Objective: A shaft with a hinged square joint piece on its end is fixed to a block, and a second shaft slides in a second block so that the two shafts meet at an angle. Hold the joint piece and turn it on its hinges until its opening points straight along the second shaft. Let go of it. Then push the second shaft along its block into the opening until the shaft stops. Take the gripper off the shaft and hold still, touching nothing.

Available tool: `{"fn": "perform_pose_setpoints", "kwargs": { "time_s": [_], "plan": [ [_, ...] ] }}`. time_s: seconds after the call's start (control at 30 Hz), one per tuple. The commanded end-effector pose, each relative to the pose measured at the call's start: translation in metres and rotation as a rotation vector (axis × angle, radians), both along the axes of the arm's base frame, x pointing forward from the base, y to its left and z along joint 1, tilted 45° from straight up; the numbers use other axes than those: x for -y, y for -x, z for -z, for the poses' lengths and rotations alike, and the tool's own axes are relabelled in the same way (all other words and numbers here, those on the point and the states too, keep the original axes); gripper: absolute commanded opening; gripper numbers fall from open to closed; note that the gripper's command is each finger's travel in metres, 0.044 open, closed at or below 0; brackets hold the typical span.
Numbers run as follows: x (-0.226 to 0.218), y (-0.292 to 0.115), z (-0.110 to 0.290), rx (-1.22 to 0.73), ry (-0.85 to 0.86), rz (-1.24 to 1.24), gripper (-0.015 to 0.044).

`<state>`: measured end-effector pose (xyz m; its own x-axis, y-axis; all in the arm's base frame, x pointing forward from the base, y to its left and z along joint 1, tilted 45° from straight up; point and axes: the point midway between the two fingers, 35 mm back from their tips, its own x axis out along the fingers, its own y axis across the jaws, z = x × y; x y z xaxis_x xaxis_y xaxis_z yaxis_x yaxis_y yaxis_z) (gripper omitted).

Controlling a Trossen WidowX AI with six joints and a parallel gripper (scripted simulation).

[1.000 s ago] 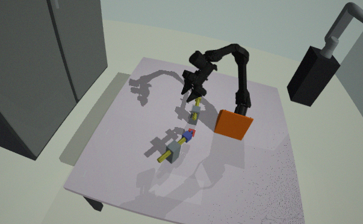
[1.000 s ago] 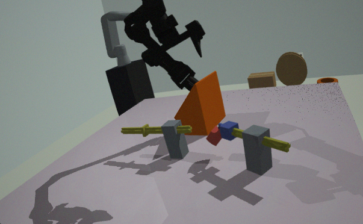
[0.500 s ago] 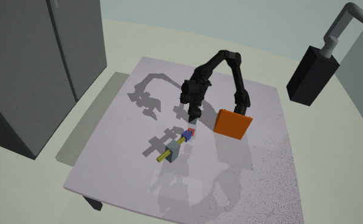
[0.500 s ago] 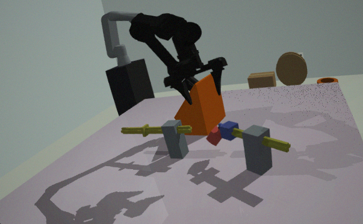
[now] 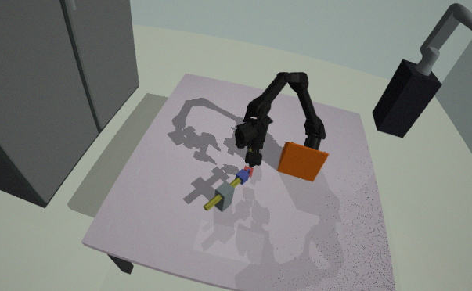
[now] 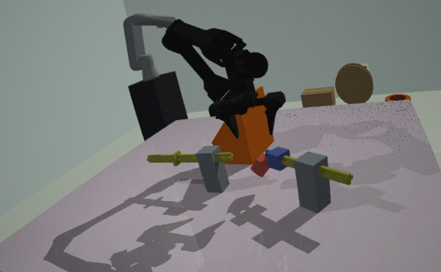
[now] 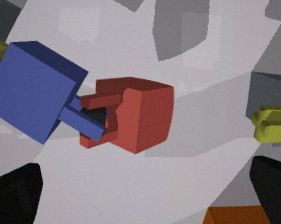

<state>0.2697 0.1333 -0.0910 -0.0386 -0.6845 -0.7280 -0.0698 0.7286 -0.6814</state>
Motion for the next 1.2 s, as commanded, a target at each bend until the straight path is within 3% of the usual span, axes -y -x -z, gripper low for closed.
{"fn": "perform_pose_setpoints", "kwargs": {
  "time_s": [0.0, 1.17],
  "plan": [
    [0.003, 0.000, 0.001, -0.052, -0.010, -0.051, 0.0440],
    [0.016, 0.000, 0.007, -0.616, -0.190, -0.765, 0.0440]
  ]
}}
